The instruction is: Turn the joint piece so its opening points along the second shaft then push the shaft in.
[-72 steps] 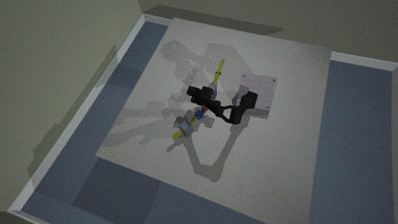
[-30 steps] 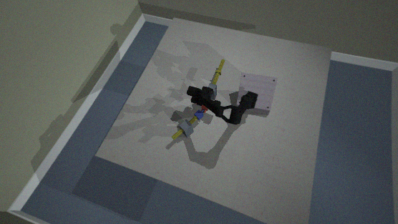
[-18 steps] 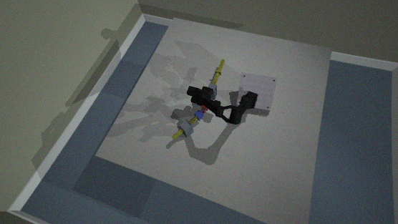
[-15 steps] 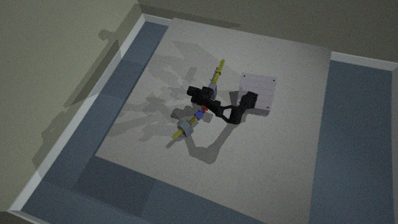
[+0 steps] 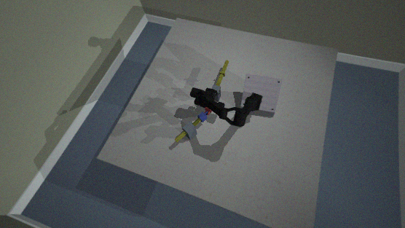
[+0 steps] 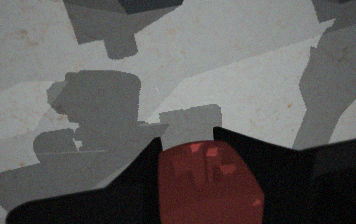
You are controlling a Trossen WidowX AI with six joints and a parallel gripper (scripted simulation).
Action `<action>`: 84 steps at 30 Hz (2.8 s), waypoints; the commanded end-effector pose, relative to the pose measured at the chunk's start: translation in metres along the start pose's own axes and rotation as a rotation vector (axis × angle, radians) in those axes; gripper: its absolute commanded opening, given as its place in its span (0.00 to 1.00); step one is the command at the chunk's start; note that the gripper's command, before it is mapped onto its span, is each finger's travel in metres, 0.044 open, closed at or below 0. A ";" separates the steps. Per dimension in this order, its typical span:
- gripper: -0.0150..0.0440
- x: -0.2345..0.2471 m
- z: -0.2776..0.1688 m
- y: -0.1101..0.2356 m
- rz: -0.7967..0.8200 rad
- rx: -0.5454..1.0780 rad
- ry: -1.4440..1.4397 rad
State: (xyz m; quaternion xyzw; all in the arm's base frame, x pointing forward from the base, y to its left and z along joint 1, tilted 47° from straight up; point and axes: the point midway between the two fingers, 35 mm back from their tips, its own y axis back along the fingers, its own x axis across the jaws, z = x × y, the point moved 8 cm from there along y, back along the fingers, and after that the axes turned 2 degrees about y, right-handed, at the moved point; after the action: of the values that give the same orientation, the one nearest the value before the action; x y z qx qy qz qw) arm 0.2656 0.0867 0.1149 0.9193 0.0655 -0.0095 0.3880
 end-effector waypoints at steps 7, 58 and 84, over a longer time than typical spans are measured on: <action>0.25 0.002 0.003 -0.002 0.002 0.030 0.045; 1.00 0.002 0.001 0.018 0.002 0.010 0.038; 1.00 0.008 0.004 0.088 0.030 -0.017 0.668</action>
State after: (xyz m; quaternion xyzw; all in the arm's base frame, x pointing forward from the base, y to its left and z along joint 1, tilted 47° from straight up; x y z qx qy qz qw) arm 0.2829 0.0310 0.1669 0.8845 0.1576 0.2517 0.3599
